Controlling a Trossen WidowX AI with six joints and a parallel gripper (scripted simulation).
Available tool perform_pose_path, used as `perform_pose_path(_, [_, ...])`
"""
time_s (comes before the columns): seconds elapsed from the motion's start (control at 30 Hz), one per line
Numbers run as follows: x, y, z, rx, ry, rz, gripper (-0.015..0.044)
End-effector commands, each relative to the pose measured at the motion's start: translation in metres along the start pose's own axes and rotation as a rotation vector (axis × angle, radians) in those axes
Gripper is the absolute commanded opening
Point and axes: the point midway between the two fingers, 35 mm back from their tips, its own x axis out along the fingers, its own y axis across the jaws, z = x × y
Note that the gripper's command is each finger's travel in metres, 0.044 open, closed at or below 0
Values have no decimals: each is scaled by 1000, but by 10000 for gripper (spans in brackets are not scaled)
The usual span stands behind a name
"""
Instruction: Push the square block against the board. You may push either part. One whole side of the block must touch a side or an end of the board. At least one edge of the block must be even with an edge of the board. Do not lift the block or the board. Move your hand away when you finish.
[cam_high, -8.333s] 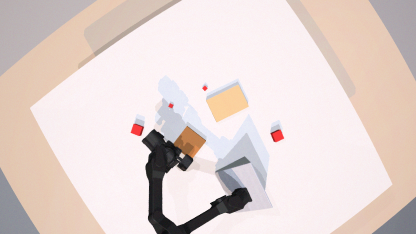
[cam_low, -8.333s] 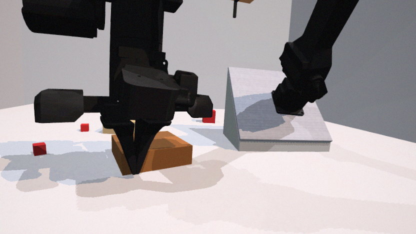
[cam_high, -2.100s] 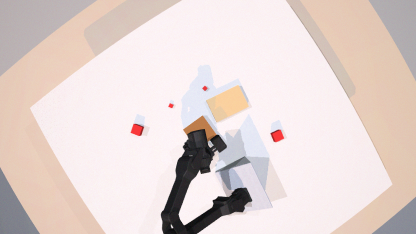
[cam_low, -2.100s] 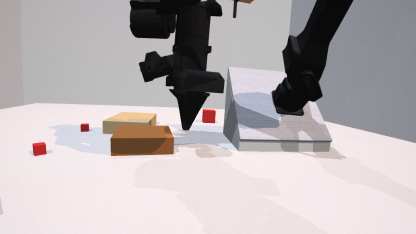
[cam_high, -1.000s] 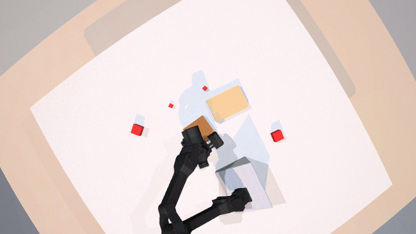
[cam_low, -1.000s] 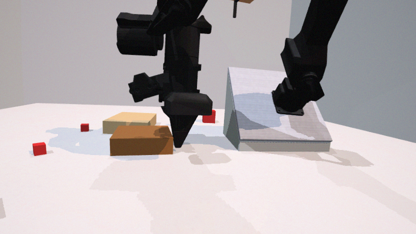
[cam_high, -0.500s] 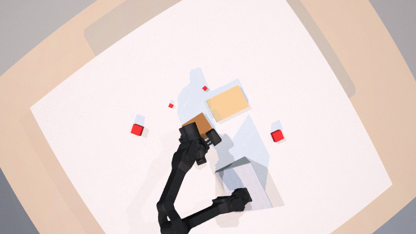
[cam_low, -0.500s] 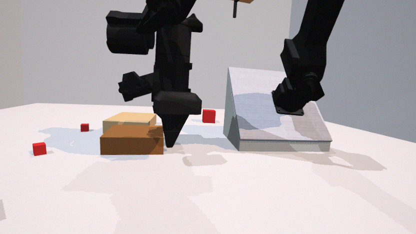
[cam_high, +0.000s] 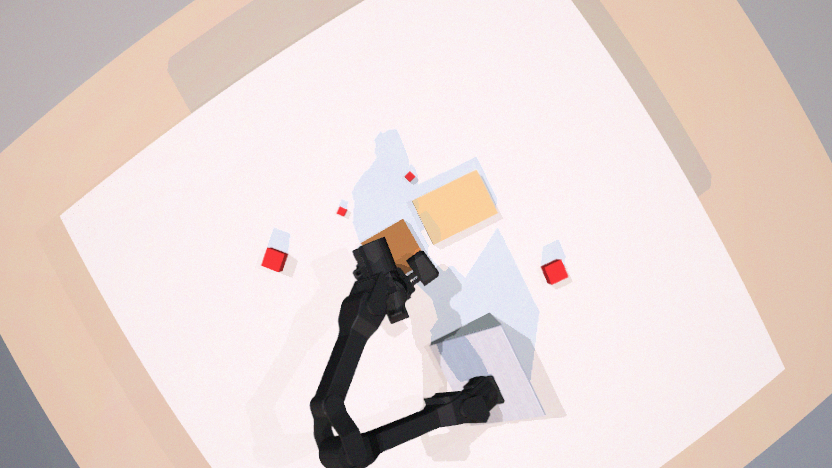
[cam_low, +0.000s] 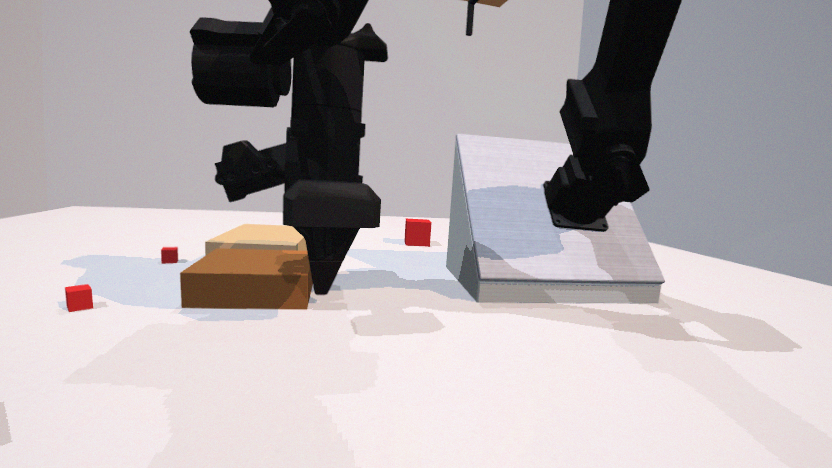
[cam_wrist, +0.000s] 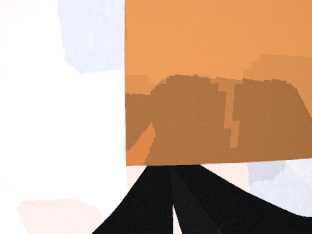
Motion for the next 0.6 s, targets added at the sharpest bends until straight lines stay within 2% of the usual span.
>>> perform_pose_path(0.0, [2,0,5,3,2,6,0])
perform_pose_path(0.57, [2,-1,-2,3,2,6,0])
